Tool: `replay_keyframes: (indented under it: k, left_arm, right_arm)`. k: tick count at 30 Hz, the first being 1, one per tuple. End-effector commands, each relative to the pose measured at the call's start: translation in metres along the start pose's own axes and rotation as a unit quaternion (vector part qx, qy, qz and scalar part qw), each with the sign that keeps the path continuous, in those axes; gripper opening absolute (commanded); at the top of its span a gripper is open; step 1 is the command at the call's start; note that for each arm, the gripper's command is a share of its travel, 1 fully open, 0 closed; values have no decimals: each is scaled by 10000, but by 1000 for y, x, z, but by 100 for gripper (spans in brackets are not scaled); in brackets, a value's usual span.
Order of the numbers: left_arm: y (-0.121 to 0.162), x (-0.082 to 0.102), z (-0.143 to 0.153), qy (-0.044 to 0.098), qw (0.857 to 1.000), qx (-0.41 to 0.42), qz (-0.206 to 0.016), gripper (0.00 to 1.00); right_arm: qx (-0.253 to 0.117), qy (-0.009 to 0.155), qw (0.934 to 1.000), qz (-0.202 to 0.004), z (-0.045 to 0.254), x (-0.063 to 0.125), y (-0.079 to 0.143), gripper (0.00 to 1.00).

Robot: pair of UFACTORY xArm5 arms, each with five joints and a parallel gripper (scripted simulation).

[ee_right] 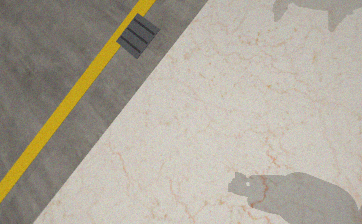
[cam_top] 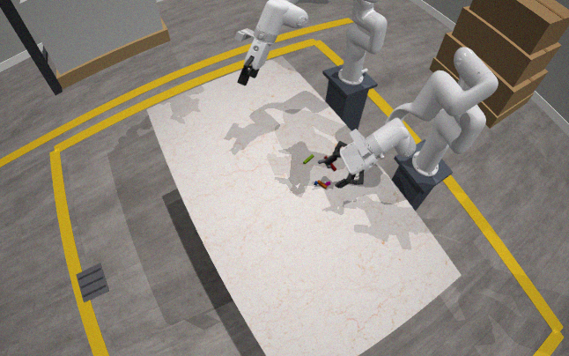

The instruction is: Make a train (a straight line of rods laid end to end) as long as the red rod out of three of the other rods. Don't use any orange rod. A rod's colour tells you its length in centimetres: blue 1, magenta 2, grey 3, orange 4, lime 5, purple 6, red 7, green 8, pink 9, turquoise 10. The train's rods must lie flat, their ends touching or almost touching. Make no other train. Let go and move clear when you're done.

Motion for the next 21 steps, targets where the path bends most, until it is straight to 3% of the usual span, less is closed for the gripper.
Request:
replay_keyframes:
  k: [1, 18, 21]
  left_arm:
    - [-1, 0, 0, 0, 10000, 0, 16, 100]
    - [-1, 0, 0, 1, 10000, -3, 14, 100]
    - [1, -2, 2, 12, 9999, -142, -81, 100]
  right_arm:
    - [0, -19, 10000, 11, -1, 2, -1, 100]
    - [0, -19, 10000, 11, -1, 2, -1, 100]
    - [-5, -11, 10000, 15, 0, 2, -2, 100]
Point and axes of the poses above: on each arm, the point where the finger pads meet when closed, its own x axis back along the fingers, its own z axis across the jaws, y = z × x, the point moved 2 cm from there along x, back along the fingers
